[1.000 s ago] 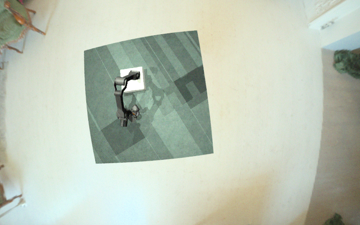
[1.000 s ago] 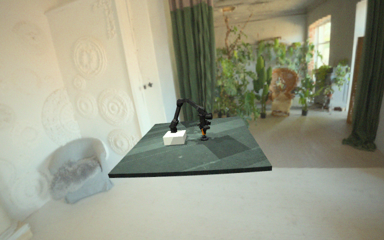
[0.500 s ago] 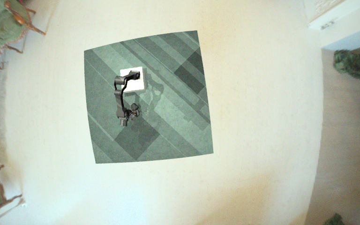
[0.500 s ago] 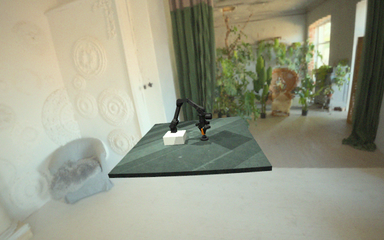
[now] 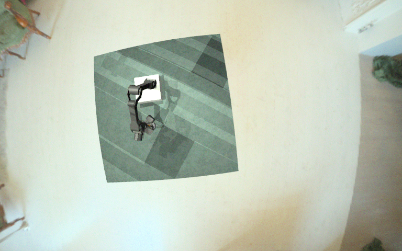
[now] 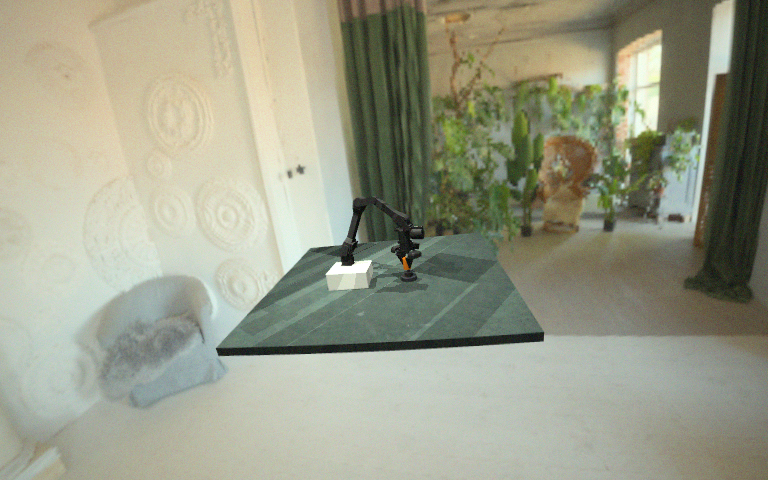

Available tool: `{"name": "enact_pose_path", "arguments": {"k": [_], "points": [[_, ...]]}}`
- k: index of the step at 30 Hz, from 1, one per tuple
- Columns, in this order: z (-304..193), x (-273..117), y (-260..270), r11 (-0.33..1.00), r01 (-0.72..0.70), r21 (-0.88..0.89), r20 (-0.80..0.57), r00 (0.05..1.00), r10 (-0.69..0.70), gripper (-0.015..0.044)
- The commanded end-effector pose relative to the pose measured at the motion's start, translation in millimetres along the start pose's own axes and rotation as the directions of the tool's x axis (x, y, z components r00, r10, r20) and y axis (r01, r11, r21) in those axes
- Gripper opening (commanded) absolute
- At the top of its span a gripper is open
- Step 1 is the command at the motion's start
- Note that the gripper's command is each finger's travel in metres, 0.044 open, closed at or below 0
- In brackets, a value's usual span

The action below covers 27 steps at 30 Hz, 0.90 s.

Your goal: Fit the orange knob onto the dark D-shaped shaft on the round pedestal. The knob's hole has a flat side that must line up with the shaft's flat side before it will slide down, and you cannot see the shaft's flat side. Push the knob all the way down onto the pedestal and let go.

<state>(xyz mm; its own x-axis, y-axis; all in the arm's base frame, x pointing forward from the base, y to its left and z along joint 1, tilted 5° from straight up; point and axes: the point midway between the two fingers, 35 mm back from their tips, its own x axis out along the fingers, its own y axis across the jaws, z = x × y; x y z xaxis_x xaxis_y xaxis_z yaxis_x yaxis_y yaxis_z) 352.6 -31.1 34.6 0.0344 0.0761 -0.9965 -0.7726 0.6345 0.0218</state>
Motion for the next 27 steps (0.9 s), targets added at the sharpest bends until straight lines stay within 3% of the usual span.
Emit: {"name": "enact_pose_path", "arguments": {"k": [1,21,27], "points": [[2.7,-2.2,-3.2,1.0,0.006,-0.007,0.007,1.0,-0.006,0.0],[2.5,-4.4,-2.8,1.0,0.006,-0.007,0.007,1.0,-0.006,0.0],[1.7,-5.0,-1.6,0.985,0.007,-0.175,0.007,1.0,-0.006,0.0]]}}
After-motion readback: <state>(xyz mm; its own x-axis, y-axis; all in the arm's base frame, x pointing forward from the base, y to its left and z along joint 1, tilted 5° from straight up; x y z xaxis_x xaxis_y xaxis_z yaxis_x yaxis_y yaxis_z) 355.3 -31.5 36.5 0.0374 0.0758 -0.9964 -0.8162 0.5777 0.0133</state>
